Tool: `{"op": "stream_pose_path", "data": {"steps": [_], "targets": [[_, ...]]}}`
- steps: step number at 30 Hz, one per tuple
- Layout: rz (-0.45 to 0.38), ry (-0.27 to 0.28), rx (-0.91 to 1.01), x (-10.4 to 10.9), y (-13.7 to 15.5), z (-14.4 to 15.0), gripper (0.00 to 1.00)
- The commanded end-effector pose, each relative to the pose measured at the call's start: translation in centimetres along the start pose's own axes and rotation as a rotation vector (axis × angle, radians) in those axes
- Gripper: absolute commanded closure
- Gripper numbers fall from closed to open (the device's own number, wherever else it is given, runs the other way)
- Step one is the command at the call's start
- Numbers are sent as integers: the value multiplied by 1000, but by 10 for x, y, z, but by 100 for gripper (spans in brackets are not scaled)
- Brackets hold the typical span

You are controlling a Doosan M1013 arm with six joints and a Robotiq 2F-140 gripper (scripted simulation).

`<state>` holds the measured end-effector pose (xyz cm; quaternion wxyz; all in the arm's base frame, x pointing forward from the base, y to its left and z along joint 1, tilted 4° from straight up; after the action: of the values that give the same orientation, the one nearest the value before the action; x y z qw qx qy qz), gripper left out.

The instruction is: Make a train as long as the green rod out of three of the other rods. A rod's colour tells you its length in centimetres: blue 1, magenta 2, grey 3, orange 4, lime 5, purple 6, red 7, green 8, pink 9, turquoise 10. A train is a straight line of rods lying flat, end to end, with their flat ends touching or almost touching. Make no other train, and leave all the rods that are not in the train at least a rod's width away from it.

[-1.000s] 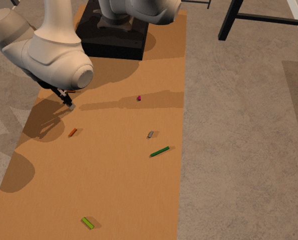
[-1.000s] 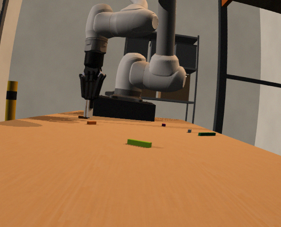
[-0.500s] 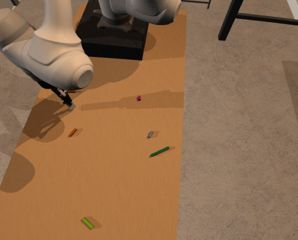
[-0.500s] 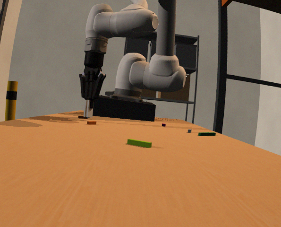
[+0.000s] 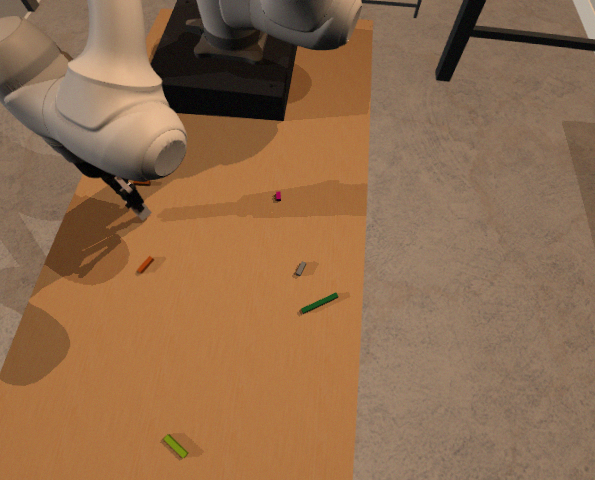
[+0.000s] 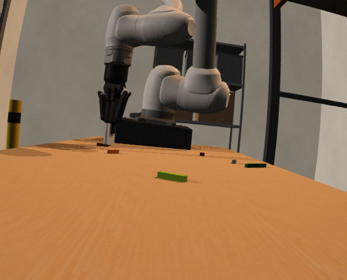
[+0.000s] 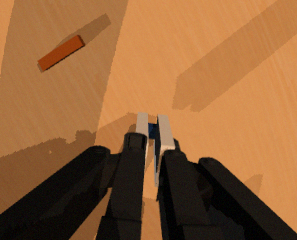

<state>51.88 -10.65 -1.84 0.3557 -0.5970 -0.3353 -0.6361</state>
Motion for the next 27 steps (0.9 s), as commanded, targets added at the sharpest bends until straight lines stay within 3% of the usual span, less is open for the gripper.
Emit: {"op": "stream_pose_path", "data": {"steps": [1,27], "targets": [[-1,3,-8,-1,-2,1,88],[-1,3,-8,-7,-2,1,88]]}}
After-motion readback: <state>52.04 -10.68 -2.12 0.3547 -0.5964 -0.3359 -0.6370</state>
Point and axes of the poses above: the point where the finger pads meet when closed, its own x axis back along the fingers, its own z axis across the jaws, y = z × x, the point moved 2 cm from there along x, back along the fingers
